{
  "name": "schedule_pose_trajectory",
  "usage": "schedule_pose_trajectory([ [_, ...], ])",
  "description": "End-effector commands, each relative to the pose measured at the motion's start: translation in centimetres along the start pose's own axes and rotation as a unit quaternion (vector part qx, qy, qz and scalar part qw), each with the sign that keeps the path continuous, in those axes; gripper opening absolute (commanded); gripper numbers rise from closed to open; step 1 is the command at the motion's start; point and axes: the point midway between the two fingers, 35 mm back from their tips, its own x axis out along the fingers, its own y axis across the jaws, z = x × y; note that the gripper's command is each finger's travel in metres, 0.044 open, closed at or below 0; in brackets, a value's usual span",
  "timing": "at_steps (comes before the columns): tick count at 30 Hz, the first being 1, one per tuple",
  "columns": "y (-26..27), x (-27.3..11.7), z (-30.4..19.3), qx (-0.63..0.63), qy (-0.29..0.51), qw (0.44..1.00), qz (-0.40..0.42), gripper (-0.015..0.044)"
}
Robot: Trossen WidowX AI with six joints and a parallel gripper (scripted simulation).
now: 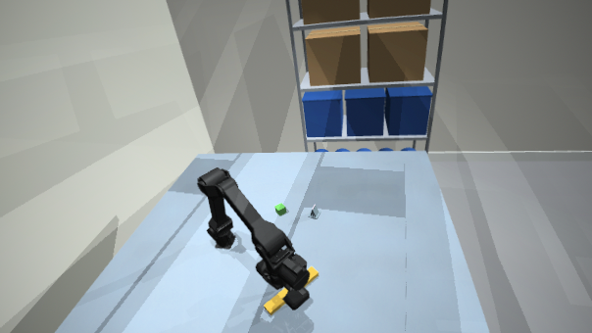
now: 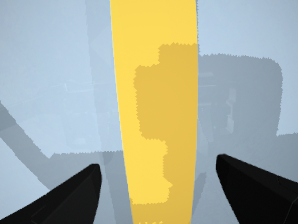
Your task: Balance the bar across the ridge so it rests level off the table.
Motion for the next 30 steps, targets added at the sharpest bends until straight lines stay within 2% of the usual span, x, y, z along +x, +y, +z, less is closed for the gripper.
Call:
schedule_pose_trajectory([
  [1,0.0,0.1,0.1,0.003,-0.002,1.0,0.0,0.0315],
  [2,0.0,0.1,0.1,0.003,-0.002,1.0,0.0,0.0315],
  [9,0.0,0.0,0.0,0.0,0.0,1.0,0.0,0.0131],
  [16,0.0,0.0,0.0,0.0,0.0,1.0,0.0,0.0085],
  [19,-0.1,-0.4,0.0,0.0,0.0,1.0,0.0,0.0006],
  [30,-0.4,-3.2,0.0,0.001,-0.001,1.0,0.0,0.0],
])
